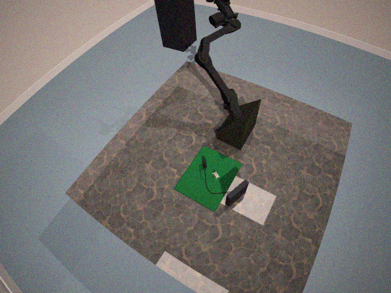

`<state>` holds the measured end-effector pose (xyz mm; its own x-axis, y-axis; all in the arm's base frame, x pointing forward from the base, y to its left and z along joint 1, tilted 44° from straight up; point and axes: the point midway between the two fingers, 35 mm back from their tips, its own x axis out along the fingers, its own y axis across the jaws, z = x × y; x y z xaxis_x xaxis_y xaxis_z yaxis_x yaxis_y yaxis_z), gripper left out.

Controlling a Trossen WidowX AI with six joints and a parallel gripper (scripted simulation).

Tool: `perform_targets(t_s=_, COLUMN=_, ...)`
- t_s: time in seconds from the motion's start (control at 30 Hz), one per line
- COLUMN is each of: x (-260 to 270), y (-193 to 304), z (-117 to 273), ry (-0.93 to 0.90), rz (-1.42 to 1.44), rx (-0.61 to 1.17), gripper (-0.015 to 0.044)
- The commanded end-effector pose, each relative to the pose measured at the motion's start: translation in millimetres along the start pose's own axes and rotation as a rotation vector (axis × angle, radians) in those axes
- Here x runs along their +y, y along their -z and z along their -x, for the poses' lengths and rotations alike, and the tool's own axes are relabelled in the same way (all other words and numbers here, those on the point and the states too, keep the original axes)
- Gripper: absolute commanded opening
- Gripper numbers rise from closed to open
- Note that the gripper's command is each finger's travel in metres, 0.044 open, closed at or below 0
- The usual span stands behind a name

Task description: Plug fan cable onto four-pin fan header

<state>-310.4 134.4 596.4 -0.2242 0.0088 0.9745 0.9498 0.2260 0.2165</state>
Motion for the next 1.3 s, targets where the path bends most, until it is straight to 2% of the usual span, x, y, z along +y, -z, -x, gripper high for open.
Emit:
perform_targets(t_s=0.0, x=0.0, y=0.0, z=0.0, ry=0.000, rz=0.000, rx=0.000, gripper=0.0426)
perform_targets(t_s=0.17, x=0.1, y=-17.4, z=2.9, ry=0.025, rz=0.023, rx=-0.043, gripper=0.0440)
perform_targets(t_s=0.57, x=34.1, y=-148.8, z=45.2, ry=0.196, rz=0.264, rx=-0.416, gripper=0.0440)
perform_targets(t_s=0.93, x=121.7, y=-272.5, z=138.1, ry=0.207, rz=0.395, rx=-0.917, gripper=0.0440)
perform_targets(t_s=1.27, x=239.6, y=-327.7, z=252.5, ry=0.101, rz=0.524, rx=-1.385, gripper=0.0440)
